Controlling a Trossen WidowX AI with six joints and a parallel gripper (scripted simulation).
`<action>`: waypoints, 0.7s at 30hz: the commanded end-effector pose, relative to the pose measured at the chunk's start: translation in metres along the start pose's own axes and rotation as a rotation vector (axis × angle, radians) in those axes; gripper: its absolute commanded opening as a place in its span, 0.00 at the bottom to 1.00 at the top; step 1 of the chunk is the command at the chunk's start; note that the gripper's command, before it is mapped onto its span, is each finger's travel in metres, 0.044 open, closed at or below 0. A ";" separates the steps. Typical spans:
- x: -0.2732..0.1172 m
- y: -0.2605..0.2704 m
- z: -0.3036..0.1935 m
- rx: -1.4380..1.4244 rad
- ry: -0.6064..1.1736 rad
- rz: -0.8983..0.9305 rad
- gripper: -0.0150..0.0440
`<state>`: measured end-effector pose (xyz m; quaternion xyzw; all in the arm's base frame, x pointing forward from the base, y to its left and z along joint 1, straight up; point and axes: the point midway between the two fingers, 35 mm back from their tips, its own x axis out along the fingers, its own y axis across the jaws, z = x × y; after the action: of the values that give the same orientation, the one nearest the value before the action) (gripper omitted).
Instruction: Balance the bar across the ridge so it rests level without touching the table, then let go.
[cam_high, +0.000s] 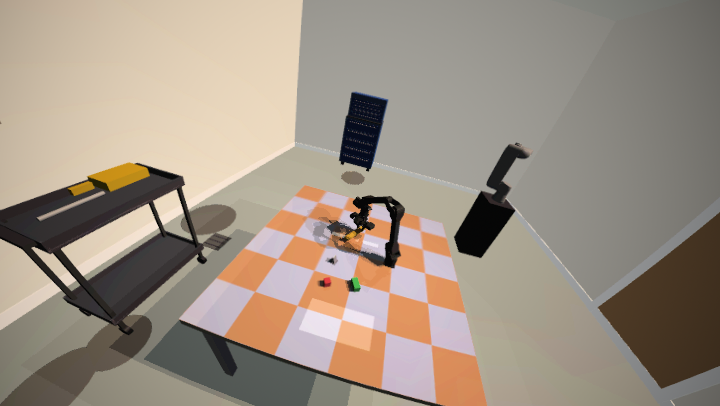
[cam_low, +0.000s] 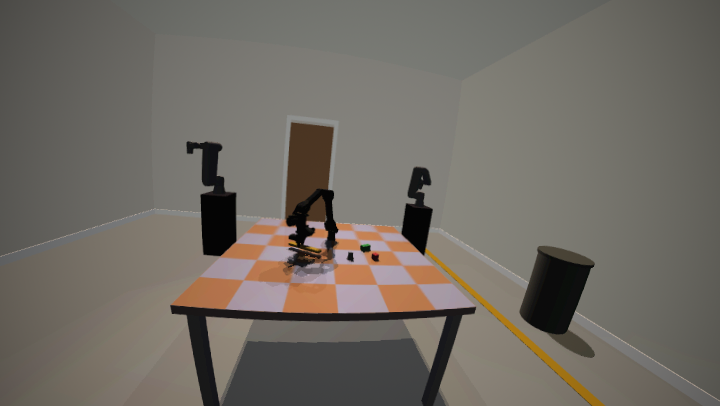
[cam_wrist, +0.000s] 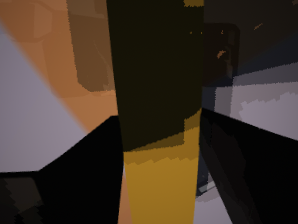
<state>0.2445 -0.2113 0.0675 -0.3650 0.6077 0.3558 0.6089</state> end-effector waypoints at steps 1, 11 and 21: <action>-0.013 -0.002 0.000 0.002 0.002 -0.013 0.25; -0.039 -0.002 0.000 0.003 0.001 -0.014 0.25; -0.065 0.001 0.000 0.005 0.000 -0.013 0.25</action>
<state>0.2436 -0.2105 0.1217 -0.3647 0.6079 0.3561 0.6088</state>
